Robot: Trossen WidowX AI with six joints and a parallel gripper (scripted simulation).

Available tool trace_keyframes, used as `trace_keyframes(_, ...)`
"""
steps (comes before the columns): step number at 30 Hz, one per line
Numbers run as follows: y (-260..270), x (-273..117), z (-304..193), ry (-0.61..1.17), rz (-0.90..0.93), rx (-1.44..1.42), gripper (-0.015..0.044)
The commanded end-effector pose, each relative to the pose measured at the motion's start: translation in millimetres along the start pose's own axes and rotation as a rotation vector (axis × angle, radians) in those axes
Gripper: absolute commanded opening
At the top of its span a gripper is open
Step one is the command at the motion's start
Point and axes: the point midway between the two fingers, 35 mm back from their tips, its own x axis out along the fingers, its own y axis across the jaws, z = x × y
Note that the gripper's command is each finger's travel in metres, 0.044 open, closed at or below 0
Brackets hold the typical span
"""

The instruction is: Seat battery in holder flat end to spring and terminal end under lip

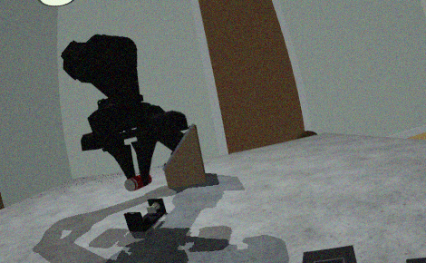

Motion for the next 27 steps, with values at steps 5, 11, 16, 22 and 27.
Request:
trace_keyframes(5, -1, 13, 3, -0.094, 0.006, -0.002, 0.0062)
trace_keyframes(11, -3, 21, 3, -0.153, 0.008, -0.001, 0.0062)
trace_keyframes(16, -6, 26, 3, -0.2, 0.009, 0.001, 0.0062)
trace_keyframes(22, -6, 28, 3, -0.214, 0.013, 0.0, 0.0062)
trace_keyframes(27, -4, 31, 3, -0.241, 0.018, 0.001, 0.0062)
